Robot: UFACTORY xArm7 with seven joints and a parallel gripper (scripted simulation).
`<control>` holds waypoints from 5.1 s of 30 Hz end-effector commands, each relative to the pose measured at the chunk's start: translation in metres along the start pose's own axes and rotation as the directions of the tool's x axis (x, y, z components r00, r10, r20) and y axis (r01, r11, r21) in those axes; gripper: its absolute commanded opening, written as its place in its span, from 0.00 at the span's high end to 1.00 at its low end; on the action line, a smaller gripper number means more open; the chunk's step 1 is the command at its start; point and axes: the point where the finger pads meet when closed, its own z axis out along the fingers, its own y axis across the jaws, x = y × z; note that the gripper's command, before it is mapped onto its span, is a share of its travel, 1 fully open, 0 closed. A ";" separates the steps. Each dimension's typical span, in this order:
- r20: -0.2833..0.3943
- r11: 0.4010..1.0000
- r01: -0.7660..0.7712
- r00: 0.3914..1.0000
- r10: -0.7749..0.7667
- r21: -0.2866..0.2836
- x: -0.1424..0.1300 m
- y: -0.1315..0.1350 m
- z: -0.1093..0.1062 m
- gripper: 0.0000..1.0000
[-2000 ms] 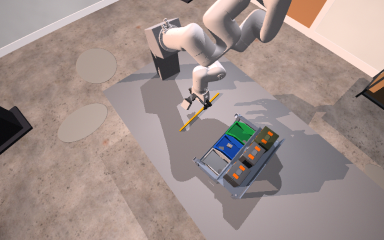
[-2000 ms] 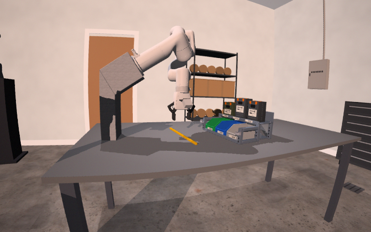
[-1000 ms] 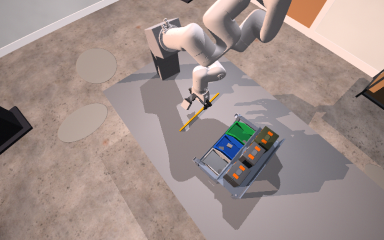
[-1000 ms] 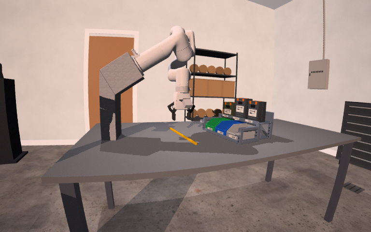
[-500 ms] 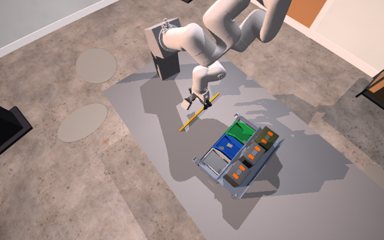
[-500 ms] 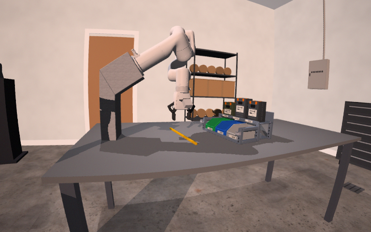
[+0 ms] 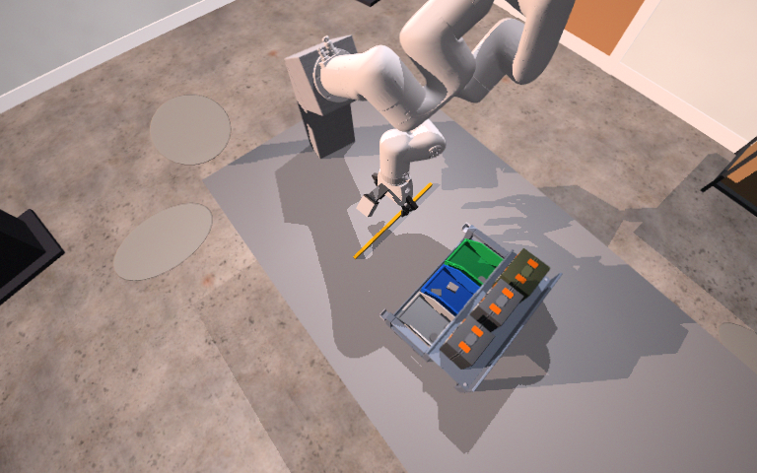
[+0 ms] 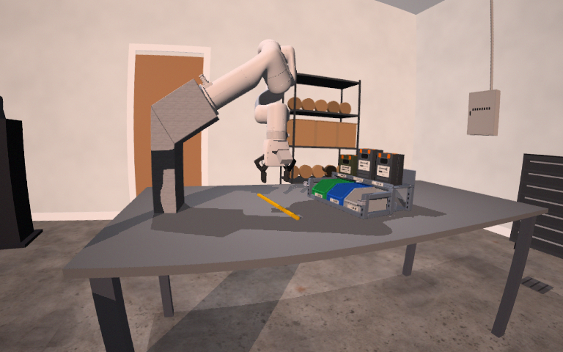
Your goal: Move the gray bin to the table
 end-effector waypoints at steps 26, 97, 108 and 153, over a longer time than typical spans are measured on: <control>-0.001 1.000 0.002 1.000 -0.002 0.001 -0.004 -0.004 -0.052 0.00; -0.001 1.000 0.002 1.000 -0.002 0.001 -0.004 -0.004 -0.052 0.00; -0.001 1.000 0.002 1.000 -0.002 0.001 -0.004 -0.004 -0.052 0.00; -0.001 1.000 0.002 1.000 -0.002 0.001 -0.004 -0.004 -0.052 0.00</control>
